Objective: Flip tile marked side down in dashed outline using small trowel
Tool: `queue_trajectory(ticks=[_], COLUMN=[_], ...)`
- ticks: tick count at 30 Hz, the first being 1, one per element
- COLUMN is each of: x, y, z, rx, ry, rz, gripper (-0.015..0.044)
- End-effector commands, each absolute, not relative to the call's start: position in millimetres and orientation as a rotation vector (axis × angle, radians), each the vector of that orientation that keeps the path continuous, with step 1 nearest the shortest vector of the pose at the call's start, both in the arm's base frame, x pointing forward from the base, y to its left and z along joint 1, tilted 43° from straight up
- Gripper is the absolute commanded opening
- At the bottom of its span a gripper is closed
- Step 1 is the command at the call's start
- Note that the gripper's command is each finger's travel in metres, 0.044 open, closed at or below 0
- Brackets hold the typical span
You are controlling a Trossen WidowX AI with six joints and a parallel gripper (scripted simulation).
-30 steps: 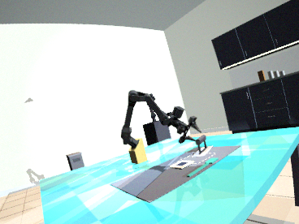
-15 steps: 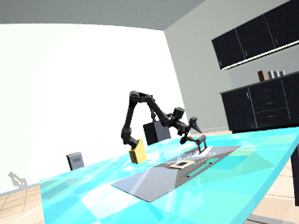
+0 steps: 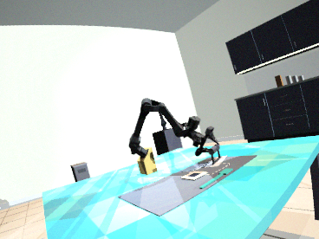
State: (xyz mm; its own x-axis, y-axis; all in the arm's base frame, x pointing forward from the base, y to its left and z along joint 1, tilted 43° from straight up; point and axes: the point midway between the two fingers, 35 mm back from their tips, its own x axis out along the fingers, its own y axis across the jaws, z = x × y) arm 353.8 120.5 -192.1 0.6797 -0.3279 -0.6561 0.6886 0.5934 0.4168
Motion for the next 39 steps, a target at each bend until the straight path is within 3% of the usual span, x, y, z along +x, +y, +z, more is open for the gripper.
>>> queue_trajectory(ticks=[1,15,20,39], x=[357,371,371,371], y=[119,112,112,112], z=[-198,-211,-211,-211], rx=[0.709,0.71,0.71,0.71], ry=[0.568,0.563,0.563,0.563], rz=[-0.624,-0.624,-0.624,-0.624], gripper=[0.03,0.03,0.0169,0.0042])
